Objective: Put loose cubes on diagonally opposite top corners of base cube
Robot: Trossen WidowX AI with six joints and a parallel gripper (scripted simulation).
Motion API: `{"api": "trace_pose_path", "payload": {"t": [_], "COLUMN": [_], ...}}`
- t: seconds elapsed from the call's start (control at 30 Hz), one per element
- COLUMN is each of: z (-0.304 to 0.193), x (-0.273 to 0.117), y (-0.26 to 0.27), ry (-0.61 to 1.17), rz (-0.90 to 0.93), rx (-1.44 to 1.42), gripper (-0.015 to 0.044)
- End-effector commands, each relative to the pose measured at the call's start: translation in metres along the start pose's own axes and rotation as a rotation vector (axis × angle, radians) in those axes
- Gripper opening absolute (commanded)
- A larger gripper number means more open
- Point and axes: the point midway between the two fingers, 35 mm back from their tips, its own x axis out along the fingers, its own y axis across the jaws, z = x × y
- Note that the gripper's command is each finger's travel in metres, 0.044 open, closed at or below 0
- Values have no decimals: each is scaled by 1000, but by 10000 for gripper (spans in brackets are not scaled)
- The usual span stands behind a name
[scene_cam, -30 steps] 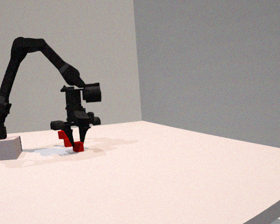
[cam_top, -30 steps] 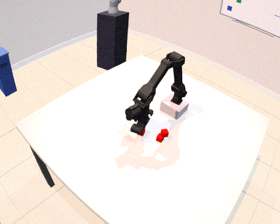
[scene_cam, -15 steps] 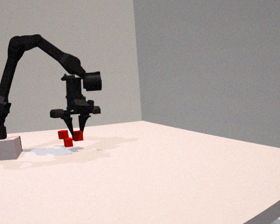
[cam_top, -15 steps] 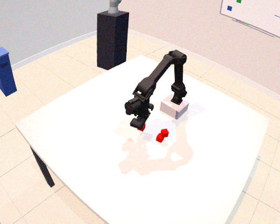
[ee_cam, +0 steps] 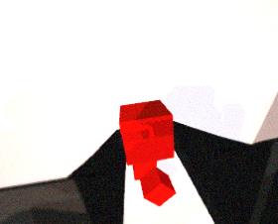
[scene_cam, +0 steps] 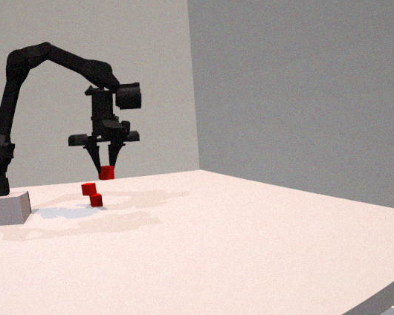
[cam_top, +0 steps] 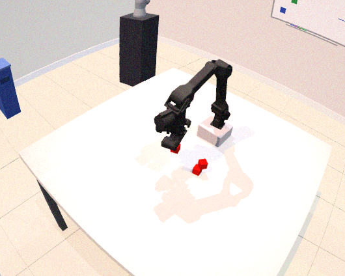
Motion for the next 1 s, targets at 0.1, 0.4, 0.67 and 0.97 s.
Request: {"api": "trace_pose_path", "payload": {"t": [0.1,0.4,0.67,0.97], "z": [0,-20,-46,-74], "x": [-19,-16,-13,-9], "y": [1,5,9,10], "ry": [-8,-8,-7,-6], "rz": [14,14,14,14], "rx": [-5,-149,-327,-528], "gripper": [105,105,105,105]}}
